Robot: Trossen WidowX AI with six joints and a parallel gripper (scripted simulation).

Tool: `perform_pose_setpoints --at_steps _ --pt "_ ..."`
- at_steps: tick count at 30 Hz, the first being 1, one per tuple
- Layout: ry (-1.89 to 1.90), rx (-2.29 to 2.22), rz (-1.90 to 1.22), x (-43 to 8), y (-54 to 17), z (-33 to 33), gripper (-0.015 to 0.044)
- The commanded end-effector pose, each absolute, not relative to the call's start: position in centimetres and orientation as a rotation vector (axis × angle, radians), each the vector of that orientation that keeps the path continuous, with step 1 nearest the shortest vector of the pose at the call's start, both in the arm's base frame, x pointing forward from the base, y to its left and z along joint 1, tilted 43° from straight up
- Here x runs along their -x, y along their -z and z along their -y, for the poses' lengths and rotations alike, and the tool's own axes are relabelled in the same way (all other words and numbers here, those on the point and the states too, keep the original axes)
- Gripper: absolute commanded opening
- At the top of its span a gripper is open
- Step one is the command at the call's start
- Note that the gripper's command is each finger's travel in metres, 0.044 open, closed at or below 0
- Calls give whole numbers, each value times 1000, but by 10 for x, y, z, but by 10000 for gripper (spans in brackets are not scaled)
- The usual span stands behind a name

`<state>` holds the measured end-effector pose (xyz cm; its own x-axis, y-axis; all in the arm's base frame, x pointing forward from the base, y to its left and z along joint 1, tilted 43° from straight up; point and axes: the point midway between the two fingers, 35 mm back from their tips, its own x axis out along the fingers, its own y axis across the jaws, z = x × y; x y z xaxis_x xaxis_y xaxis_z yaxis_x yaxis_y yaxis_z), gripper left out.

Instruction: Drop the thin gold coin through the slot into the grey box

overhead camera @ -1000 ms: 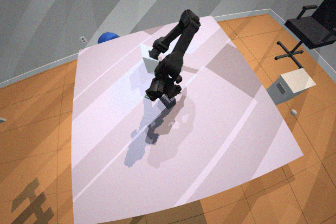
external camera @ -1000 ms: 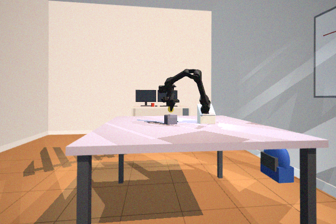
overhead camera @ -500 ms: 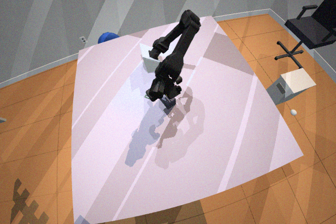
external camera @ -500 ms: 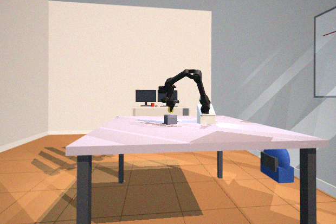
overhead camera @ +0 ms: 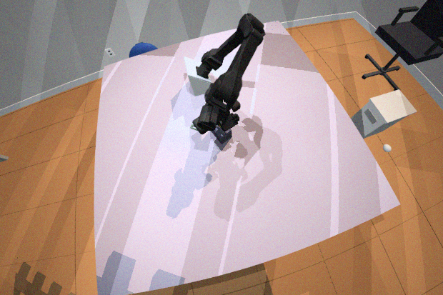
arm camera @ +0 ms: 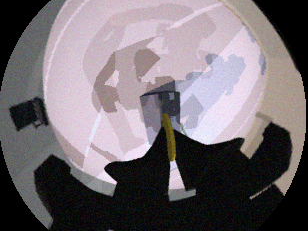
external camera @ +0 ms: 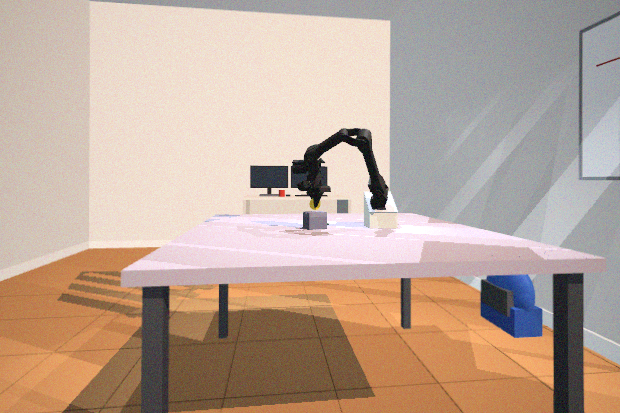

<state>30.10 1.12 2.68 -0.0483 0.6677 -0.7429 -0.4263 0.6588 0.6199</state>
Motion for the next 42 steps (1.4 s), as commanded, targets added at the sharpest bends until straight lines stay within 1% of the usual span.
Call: perform_pose_setpoints --at_steps 1,16,22,31,41,42 --pt "-899 -233 -1354 -300 -25 -13 0" --pt "-898 -234 -1354 -299 -21 -17 0" --pt "-898 -224 -1351 -301 -22 -15 158" --pt "-898 -224 -1351 -301 -22 -15 161" --pt "-898 -227 -1354 -301 -42 3 423" --pt "-899 -231 -1356 -300 -51 10 440"
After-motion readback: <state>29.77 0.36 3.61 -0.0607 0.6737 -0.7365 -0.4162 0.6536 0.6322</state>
